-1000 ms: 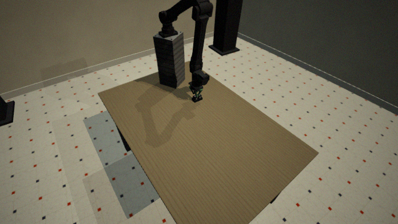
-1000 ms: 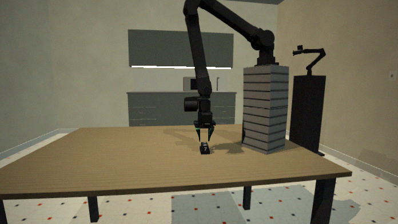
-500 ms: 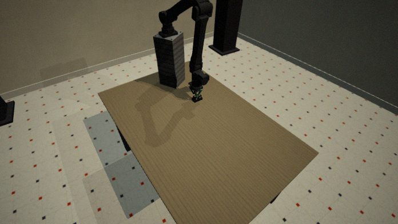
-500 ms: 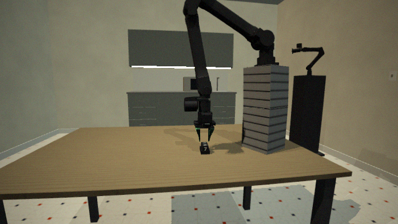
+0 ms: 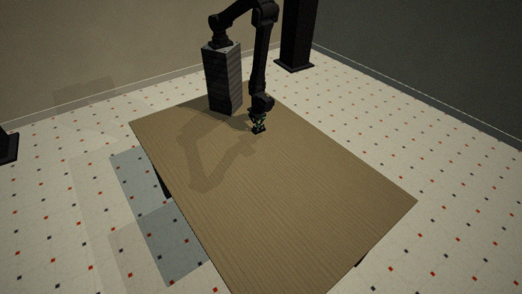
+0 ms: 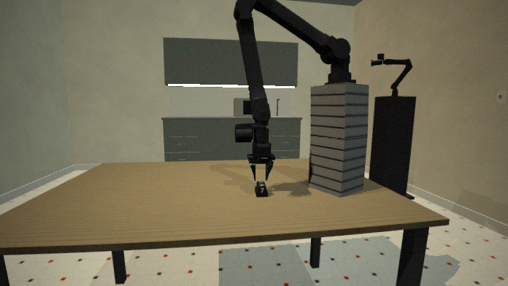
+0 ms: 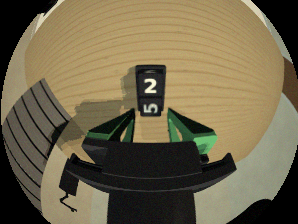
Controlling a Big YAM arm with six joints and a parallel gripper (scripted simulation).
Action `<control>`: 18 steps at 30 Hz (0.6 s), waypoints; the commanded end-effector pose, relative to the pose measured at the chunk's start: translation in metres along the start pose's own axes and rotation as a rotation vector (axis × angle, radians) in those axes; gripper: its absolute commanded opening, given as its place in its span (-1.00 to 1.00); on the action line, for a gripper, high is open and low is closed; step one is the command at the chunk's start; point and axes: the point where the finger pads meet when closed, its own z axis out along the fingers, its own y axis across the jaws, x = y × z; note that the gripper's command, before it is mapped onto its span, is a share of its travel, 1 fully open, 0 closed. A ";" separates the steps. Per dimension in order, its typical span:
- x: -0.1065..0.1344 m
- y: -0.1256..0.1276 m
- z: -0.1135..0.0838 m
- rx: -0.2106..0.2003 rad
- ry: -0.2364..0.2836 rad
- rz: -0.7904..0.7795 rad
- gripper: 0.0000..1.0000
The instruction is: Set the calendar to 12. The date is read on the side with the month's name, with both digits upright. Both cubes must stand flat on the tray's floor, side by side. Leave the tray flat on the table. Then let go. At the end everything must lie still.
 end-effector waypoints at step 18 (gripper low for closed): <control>0.004 -0.003 -0.002 0.005 -0.005 0.007 -0.11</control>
